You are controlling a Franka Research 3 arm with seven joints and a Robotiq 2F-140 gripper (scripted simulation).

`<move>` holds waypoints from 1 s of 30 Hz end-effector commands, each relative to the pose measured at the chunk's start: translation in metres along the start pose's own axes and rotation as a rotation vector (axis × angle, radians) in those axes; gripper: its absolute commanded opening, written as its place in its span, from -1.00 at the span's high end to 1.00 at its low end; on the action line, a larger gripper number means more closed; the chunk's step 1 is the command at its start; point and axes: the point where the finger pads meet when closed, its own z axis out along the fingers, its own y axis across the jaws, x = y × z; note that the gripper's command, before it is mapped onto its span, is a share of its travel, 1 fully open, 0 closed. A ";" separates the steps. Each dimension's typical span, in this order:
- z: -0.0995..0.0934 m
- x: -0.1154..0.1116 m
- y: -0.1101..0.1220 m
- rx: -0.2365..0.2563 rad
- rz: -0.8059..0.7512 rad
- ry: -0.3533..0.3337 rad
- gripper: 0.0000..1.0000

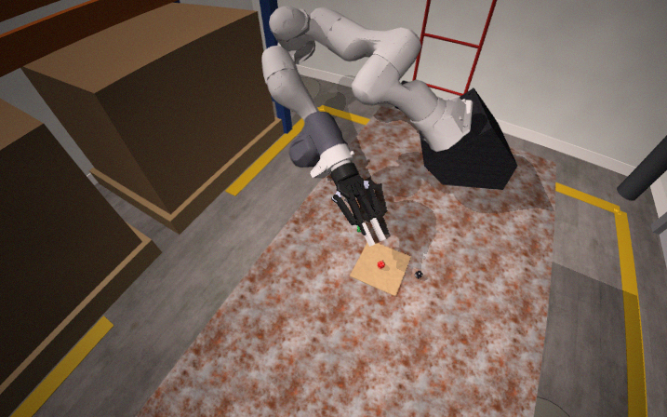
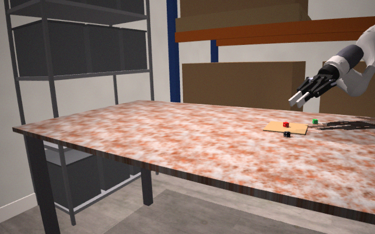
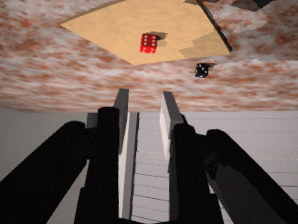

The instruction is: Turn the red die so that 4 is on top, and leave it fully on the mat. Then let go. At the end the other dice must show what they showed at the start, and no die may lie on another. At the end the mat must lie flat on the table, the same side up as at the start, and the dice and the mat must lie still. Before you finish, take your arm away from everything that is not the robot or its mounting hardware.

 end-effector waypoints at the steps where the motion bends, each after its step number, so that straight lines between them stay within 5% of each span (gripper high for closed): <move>1: -0.005 -0.011 0.001 -0.004 0.019 -0.005 0.63; 14: -0.005 -0.018 -0.013 0.017 0.019 0.026 0.63; 21: 0.023 -0.022 -0.107 0.157 0.023 0.286 0.63; 28: 0.040 -0.039 -0.141 0.209 0.033 0.520 0.63; 30: 0.040 -0.040 -0.142 0.209 0.034 0.528 0.63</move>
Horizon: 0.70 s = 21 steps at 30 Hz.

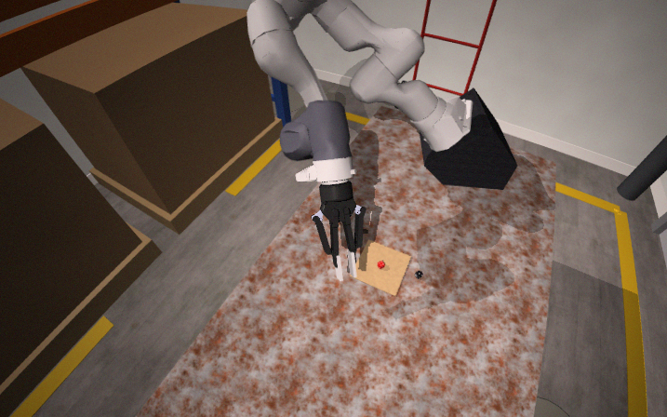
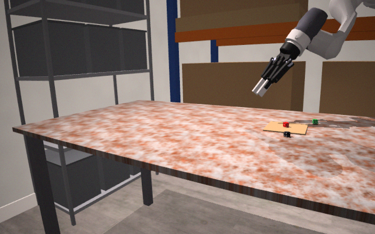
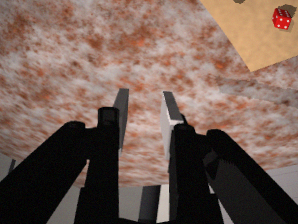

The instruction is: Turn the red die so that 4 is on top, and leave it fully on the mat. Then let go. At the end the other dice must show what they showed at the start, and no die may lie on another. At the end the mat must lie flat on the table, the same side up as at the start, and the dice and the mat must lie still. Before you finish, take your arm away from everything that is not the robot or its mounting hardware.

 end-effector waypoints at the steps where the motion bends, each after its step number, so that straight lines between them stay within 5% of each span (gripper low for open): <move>1: 0.008 0.023 -0.013 0.020 -0.035 0.118 0.63; 2: 0.008 0.016 -0.010 0.021 -0.039 0.183 0.63; 15: -0.008 -0.004 0.043 -0.042 -0.077 0.455 0.63; 18: -0.010 -0.005 0.049 -0.049 -0.081 0.471 0.63; 21: -0.024 -0.007 0.085 -0.099 -0.110 0.571 0.63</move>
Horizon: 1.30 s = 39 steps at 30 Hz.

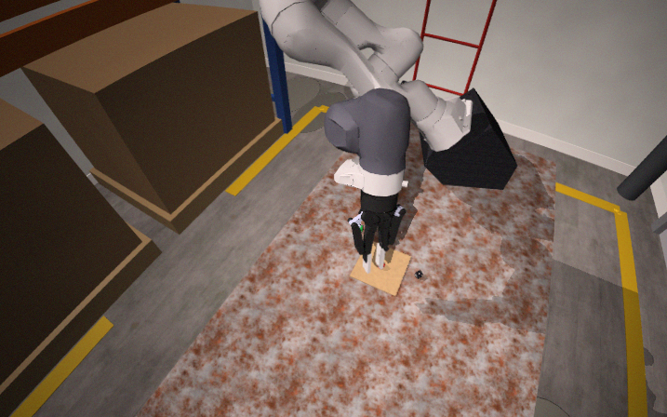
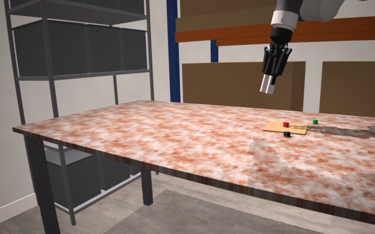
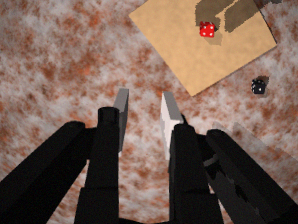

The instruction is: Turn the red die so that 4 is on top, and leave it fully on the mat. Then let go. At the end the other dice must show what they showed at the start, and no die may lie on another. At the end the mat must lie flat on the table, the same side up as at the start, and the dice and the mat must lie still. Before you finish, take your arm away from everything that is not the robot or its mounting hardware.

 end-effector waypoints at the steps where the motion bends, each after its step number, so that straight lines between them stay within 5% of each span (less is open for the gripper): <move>1: -0.006 0.023 0.031 -0.042 -0.085 0.146 0.63; 7: -0.018 0.028 0.063 -0.081 -0.119 0.218 0.63; 8: -0.018 0.028 0.063 -0.081 -0.119 0.218 -1.00; 24: -0.020 0.028 0.063 -0.081 -0.119 0.219 -1.00; 39: -0.044 0.022 0.061 -0.080 -0.119 0.219 -1.00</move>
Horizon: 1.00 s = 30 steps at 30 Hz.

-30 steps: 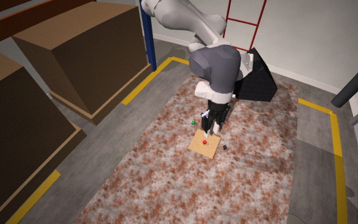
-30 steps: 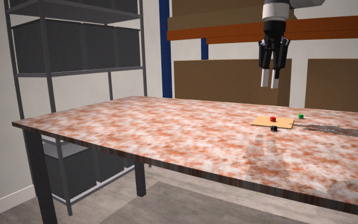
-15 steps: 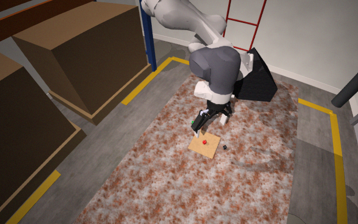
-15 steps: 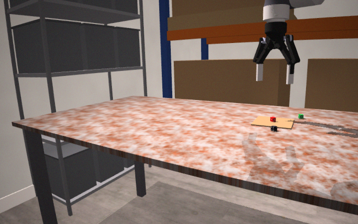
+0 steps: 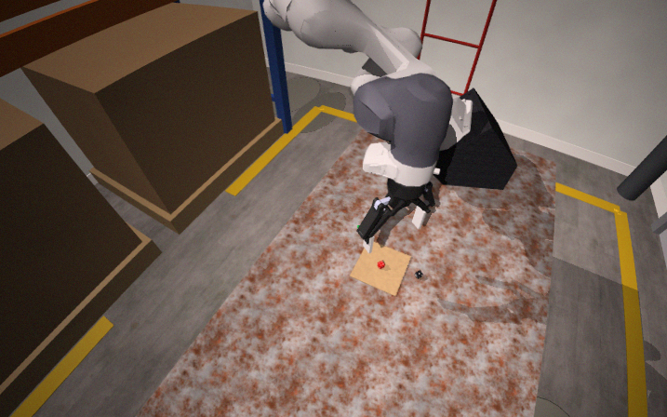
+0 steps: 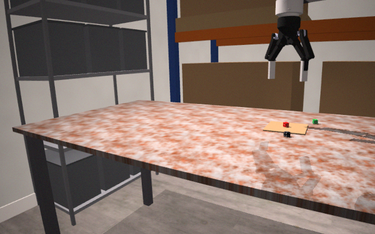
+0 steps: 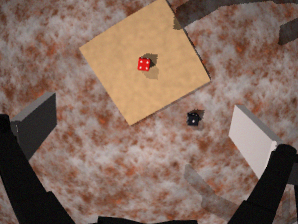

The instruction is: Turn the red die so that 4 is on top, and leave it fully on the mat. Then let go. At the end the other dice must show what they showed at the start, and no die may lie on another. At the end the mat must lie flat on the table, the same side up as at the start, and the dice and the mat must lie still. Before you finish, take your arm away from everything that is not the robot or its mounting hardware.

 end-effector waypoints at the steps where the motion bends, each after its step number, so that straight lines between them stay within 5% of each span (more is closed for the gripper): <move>1: -0.007 0.003 0.000 -0.001 -0.008 0.010 -1.00; 30: -0.015 0.003 0.000 -0.001 -0.008 0.010 -1.00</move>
